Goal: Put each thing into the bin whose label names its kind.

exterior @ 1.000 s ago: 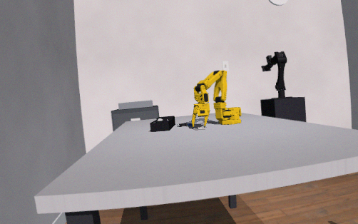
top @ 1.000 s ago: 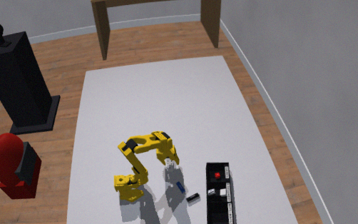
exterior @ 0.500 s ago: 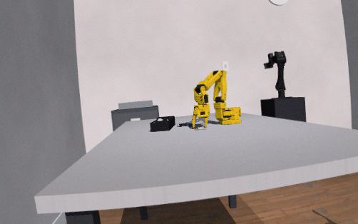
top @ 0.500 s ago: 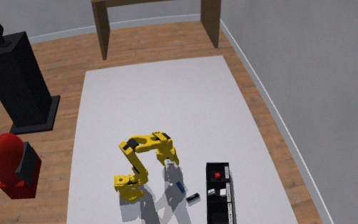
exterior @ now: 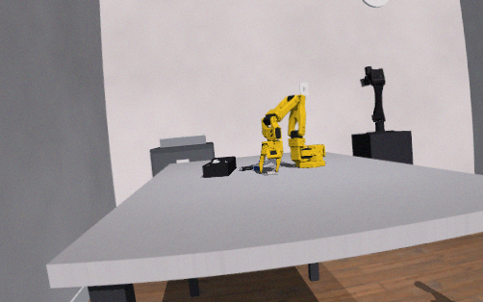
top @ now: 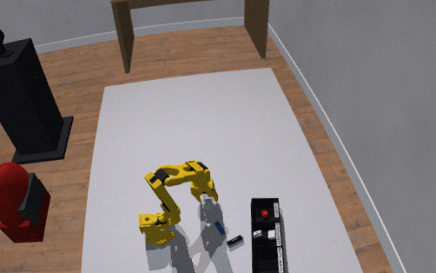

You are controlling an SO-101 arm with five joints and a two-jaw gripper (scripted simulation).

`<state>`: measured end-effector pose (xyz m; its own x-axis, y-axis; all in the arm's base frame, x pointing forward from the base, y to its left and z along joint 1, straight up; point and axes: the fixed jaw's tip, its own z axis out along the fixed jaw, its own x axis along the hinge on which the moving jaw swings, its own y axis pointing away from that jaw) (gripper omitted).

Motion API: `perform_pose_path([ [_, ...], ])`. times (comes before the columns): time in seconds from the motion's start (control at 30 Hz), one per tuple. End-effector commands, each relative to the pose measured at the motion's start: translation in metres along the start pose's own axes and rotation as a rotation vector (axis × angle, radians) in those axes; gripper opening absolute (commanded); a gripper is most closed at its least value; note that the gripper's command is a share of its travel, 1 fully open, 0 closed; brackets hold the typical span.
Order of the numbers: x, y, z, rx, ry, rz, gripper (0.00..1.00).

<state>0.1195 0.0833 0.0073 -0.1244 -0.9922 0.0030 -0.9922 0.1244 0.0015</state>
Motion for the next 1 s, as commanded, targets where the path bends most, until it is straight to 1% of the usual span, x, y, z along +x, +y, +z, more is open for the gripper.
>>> perform_pose_path([
  [0.0, -0.0029, -0.0009, -0.001, 0.013, -0.013, -0.019, 0.28],
  [0.3, -0.0029, -0.0009, -0.001, 0.013, -0.013, -0.019, 0.24],
  [0.67, -0.0029, -0.0009, -0.001, 0.013, -0.013, -0.019, 0.13],
  [0.73, -0.0029, -0.0009, -0.001, 0.013, -0.013, -0.019, 0.13],
  [0.97, -0.0029, -0.0009, -0.001, 0.013, -0.013, -0.019, 0.05],
])
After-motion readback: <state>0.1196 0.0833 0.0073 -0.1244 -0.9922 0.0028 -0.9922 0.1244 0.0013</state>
